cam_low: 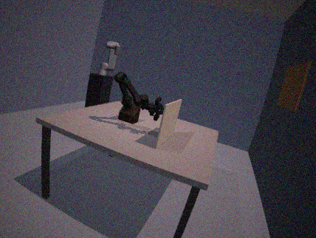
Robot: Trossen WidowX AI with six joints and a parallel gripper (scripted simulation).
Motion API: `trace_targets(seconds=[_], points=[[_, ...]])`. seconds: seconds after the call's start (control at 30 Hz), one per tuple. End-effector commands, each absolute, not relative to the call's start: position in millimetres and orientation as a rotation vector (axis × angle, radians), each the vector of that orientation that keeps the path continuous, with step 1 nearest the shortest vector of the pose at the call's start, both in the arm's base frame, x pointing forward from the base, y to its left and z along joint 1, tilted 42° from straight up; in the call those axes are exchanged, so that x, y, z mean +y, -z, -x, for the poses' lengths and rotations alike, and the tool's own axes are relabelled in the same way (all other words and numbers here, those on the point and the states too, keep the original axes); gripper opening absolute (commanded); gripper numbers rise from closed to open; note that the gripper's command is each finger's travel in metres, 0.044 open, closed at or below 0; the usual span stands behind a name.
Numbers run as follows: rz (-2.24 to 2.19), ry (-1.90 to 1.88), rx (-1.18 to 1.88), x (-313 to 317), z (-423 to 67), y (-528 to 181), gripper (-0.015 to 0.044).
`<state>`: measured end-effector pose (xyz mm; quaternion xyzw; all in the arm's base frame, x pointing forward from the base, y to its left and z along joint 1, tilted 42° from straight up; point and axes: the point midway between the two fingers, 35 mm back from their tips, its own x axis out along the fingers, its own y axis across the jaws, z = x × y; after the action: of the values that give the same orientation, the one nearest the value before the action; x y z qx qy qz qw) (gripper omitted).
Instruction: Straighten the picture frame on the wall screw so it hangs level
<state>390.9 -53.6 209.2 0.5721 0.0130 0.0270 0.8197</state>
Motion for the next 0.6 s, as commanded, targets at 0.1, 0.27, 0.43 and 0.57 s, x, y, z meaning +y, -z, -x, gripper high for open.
trace_targets(seconds=[0.1,0.27,0.43,0.57], points=[[-1.22,-0.068,0.026,-48.0,-390.6,-210.5,0.0],[-1.22,-0.068,0.026,-48.0,-390.6,-208.7,0.0],[-1.22,-0.068,0.026,-47.9,-390.6,-208.4,0.0],[-1.22,-0.068,0.026,-47.5,-390.6,-209.5,0.0]])
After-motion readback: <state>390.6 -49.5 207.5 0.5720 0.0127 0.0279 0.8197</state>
